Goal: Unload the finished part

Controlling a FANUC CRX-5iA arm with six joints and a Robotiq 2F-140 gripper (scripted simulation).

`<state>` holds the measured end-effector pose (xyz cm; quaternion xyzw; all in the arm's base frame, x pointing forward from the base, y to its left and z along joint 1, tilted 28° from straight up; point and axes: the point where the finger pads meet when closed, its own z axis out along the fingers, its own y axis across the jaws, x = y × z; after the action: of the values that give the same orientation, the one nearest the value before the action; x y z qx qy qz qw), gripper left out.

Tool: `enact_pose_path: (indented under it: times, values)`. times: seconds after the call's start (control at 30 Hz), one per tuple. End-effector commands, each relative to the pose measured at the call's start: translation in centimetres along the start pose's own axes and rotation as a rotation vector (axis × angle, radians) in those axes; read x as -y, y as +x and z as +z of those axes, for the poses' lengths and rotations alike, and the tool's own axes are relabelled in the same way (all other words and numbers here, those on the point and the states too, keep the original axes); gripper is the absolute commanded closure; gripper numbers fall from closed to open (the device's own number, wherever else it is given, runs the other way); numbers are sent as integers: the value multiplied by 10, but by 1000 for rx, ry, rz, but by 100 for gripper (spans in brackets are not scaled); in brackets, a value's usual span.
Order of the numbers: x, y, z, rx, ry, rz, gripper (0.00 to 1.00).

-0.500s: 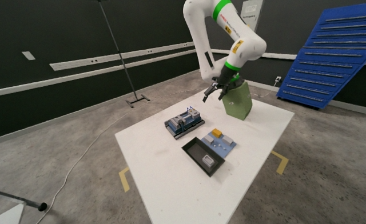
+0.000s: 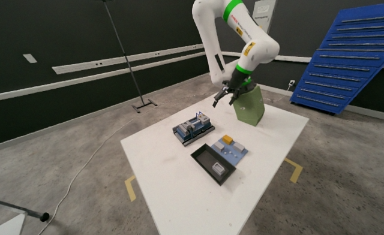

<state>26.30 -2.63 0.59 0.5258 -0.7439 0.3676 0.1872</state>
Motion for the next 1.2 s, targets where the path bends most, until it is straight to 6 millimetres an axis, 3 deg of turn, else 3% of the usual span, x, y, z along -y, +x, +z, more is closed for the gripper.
enact_pose_path:
  times: [0.0,0.23,0.33,0.37,0.4,0.47,0.5,0.6,0.67,0.77,0.8,0.87,0.9,0.97,1.0,1.1,1.17]
  values:
    - [0,0,0,1,1,0,0]
    - [12,-13,-4,32,-50,-34,0]
    - [41,-31,-7,91,-118,-83,0]
    - [41,-31,-7,91,-118,-83,0]
    - [56,-36,-7,117,-139,-101,0]
    - [57,-36,-7,117,-140,-101,0]
    - [75,-40,-5,146,-159,-119,0]
    - [75,-40,-5,146,-159,-119,0]
    - [110,-43,1,195,-182,-145,0]
    - [118,-42,2,205,-185,-150,0]
    - [137,-41,7,226,-190,-161,0]
    - [142,-40,8,233,-191,-164,0]
    - [159,-36,14,251,-193,-173,0]
    - [166,-35,16,257,-193,-176,0]
    - [182,-30,22,272,-192,-183,0]
    - [204,-21,30,292,-189,-192,0]
    - [204,-21,30,292,-189,-192,0]
